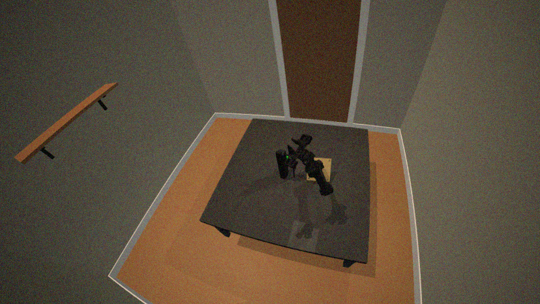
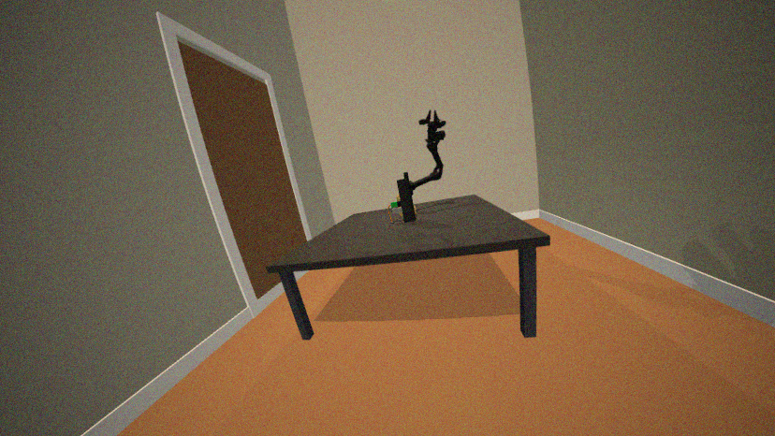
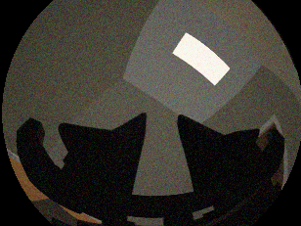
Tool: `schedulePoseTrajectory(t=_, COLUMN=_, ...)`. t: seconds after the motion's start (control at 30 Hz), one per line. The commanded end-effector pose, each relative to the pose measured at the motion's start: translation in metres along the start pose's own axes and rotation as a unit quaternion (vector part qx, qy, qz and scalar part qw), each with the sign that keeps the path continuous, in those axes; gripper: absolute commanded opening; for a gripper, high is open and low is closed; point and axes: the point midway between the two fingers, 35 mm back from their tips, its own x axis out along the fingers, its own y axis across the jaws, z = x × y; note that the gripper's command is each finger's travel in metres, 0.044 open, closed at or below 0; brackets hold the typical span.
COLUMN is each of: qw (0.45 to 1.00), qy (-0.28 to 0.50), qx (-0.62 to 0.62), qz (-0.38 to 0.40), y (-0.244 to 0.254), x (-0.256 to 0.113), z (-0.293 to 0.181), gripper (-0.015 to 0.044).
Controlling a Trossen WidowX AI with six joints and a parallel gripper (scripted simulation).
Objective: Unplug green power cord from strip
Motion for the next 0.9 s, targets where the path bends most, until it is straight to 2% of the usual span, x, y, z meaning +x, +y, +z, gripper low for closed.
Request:
schedulePoseTrajectory(t=0.0, qw=0.995, qy=0.086, qx=0.037, qz=-0.037, y=-0.031, x=0.012, z=-0.059, gripper=0.016)
schedulePoseTrajectory(t=0.23, qw=0.961, qy=0.234, qx=0.099, qz=-0.11, y=-0.079, x=0.011, z=-0.167, gripper=0.016)
schedulePoseTrajectory(t=0.43, qw=0.905, qy=0.36, qx=0.144, qz=-0.176, y=-0.114, x=-0.014, z=-0.258, gripper=0.016)
schedulePoseTrajectory(t=0.67, qw=0.807, qy=0.495, qx=0.191, qz=-0.259, y=-0.144, x=-0.071, z=-0.355, gripper=0.016)
schedulePoseTrajectory(t=0.87, qw=0.686, qy=0.611, qx=0.224, qz=-0.325, y=-0.155, x=-0.143, z=-0.428, gripper=0.016)
